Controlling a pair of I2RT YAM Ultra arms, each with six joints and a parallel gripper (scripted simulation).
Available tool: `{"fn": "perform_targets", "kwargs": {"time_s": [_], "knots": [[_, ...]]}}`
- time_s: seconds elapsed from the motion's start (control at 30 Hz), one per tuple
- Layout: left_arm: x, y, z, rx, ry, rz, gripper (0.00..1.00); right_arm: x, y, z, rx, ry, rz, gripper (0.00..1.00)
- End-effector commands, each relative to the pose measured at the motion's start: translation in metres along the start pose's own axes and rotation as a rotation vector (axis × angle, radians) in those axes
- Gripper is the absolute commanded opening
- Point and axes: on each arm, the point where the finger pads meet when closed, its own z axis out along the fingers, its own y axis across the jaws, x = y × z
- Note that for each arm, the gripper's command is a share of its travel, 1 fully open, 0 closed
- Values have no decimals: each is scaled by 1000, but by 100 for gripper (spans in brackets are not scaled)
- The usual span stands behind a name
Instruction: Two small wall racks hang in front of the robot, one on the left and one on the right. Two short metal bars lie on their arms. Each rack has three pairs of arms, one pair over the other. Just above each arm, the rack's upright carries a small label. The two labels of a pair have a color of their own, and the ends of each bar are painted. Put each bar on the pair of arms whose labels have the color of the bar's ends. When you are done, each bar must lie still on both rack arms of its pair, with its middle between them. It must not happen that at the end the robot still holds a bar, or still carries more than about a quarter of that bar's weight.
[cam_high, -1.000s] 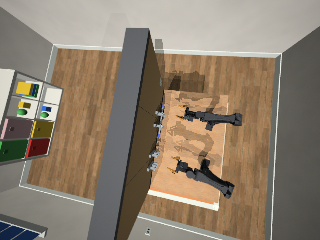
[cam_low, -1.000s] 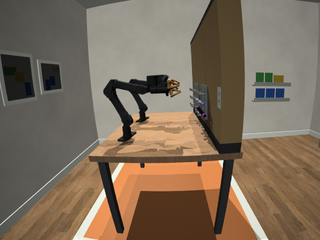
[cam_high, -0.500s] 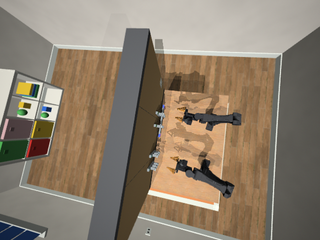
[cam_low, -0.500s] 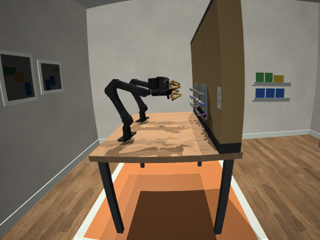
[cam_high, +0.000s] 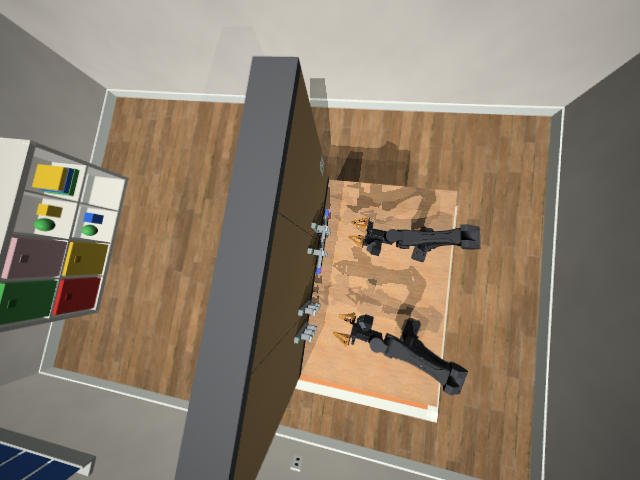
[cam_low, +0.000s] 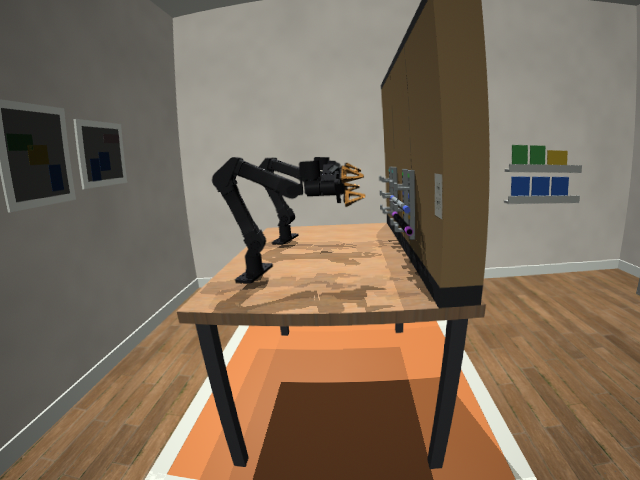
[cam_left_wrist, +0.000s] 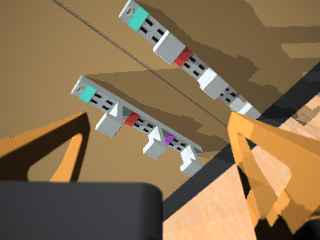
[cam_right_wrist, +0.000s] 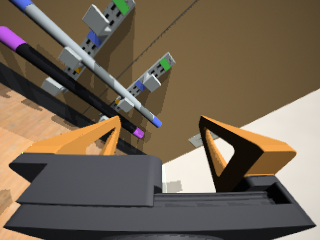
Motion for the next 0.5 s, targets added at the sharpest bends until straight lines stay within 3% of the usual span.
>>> {"fn": "perform_targets", "kwargs": {"time_s": [0.0, 0.47], "knots": [[6, 4, 3, -38, 8, 66, 100, -6, 3, 2, 20, -24, -62, 100], [20, -4, 9, -60, 30, 228, 100, -8, 26, 7, 7, -38, -225, 100]]}}
